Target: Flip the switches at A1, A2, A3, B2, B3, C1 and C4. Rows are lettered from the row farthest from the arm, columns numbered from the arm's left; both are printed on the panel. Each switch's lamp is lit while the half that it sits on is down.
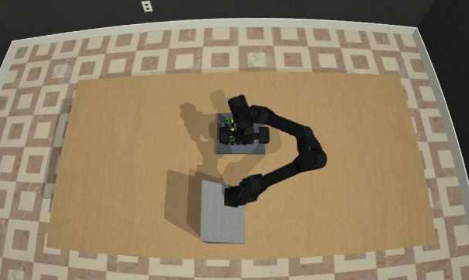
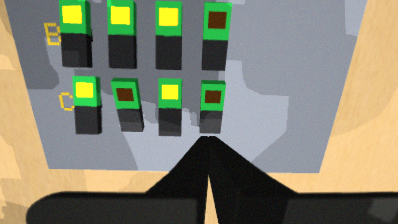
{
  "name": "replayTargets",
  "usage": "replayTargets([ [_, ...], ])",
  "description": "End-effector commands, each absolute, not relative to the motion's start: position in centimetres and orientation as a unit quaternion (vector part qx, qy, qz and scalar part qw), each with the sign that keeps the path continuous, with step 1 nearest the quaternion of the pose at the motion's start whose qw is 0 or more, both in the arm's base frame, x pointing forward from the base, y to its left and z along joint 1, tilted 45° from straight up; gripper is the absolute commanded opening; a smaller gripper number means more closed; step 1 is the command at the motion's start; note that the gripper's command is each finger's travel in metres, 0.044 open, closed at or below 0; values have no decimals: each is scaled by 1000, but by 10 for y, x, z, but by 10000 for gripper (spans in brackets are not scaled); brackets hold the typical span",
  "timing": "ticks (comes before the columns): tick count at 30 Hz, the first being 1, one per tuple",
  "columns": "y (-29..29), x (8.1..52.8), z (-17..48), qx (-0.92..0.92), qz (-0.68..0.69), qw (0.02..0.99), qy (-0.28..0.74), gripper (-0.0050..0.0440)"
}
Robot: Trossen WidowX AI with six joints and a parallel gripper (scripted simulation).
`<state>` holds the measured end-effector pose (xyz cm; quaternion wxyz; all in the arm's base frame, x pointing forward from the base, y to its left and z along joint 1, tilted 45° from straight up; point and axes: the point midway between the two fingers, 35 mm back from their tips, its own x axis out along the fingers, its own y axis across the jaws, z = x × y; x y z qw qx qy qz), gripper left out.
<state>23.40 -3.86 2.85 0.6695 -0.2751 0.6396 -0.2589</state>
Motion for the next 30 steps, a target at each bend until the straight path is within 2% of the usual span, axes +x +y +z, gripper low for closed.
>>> replayTargets([
  [1, -13, 248, 53, -255, -262, 693, 621, -50],
  [10, -3, 238, 66, -270, -264, 669, 640, -50],
  [23, 29, 290, 47, -270, -264, 670, 639, -50],
  [30, 28, 290, 47, -270, -265, 670, 639, -50],
])
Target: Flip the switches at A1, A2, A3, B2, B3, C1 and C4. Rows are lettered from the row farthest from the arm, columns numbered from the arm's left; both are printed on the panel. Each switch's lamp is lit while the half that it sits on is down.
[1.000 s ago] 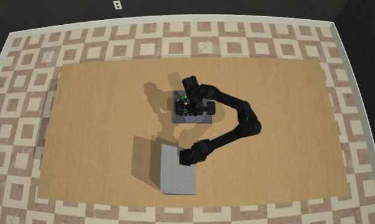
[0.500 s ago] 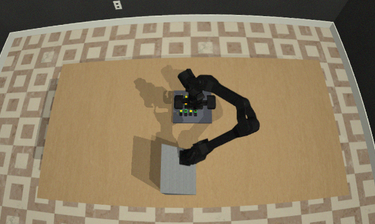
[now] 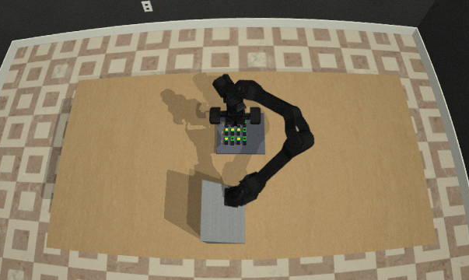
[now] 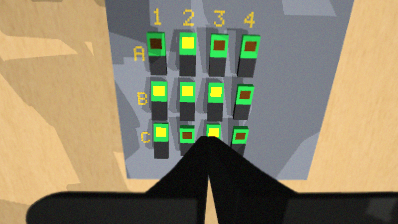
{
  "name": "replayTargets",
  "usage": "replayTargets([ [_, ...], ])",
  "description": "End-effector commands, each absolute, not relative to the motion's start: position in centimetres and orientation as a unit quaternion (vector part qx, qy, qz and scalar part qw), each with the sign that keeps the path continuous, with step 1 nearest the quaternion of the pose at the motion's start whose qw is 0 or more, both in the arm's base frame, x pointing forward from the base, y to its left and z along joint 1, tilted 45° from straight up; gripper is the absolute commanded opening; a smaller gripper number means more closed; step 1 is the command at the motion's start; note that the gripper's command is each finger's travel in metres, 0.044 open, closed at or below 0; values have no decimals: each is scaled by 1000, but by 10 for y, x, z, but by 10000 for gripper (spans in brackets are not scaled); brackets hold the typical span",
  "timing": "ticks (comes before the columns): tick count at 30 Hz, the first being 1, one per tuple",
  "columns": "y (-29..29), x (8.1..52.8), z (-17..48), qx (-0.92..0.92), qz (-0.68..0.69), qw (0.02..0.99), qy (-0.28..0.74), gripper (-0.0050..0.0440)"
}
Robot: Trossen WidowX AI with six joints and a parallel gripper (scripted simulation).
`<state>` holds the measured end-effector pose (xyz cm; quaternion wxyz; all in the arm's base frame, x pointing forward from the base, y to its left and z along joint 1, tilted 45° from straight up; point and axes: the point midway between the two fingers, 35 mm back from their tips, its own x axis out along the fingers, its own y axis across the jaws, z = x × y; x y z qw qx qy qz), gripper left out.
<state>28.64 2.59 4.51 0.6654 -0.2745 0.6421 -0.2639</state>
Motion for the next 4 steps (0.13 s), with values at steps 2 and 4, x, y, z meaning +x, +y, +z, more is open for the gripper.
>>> replayTargets([
  [2, 28, 290, 47, -270, -265, 670, 639, -50],
  [4, 28, 290, 47, -270, -265, 670, 639, -50],
])
